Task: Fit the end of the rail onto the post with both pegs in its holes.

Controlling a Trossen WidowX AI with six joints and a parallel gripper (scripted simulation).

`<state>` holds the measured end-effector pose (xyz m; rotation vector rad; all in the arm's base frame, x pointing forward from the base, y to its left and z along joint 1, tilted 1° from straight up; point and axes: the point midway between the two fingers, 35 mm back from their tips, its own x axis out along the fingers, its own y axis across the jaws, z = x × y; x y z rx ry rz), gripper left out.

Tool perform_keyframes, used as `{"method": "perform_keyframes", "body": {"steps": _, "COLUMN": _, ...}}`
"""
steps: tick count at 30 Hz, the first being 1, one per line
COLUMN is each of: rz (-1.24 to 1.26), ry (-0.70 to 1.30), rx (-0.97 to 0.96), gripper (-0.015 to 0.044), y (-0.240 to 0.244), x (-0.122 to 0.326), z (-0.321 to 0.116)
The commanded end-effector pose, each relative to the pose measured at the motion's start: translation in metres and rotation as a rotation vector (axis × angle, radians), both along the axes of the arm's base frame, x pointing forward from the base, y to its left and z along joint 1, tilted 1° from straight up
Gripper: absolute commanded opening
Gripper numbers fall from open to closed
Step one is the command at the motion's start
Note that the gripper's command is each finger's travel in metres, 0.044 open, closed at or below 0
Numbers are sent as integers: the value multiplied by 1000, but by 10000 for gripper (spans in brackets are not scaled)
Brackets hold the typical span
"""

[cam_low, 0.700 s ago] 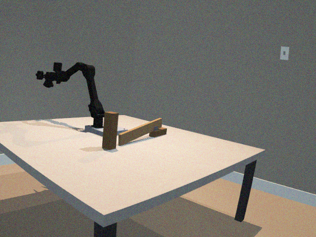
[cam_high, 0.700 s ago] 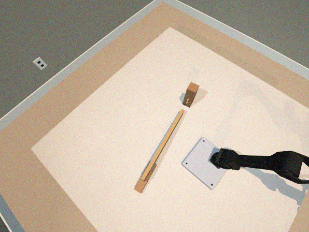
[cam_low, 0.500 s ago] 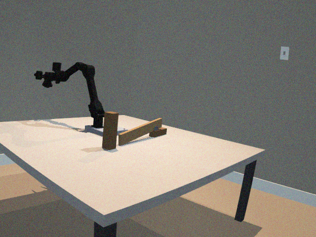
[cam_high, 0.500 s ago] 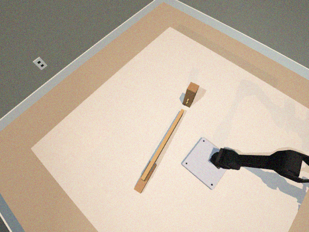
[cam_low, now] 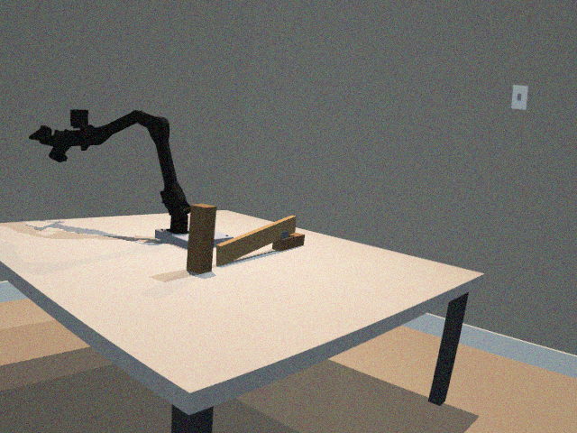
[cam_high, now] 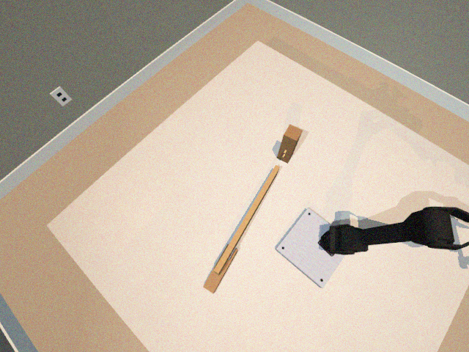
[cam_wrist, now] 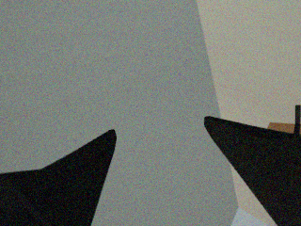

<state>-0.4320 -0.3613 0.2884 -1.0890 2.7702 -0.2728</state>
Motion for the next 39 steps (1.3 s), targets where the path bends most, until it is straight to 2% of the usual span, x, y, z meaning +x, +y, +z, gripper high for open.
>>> {"method": "perform_keyframes", "body": {"steps": 1, "rz": 103, "ry": -61, "rx": -17, "gripper": 440, "y": -38, "x": 43, "z": -1}}
{"method": "perform_keyframes", "body": {"steps": 10, "rz": 363, "ry": -226, "rx": -26, "gripper": 440, "y": -117, "x": 174, "z": -6}}
{"method": "perform_keyframes", "body": {"steps": 20, "rz": 595, "ry": -387, "rx": 8, "gripper": 440, "y": -154, "x": 310, "z": -12}}
{"method": "perform_keyframes", "body": {"steps": 30, "rz": 813, "ry": -546, "rx": 86, "gripper": 440, "y": -151, "x": 450, "z": -17}}
{"method": "perform_keyframes", "body": {"steps": 39, "rz": 1014, "ry": -696, "rx": 210, "gripper": 440, "y": -109, "x": 583, "z": -23}}
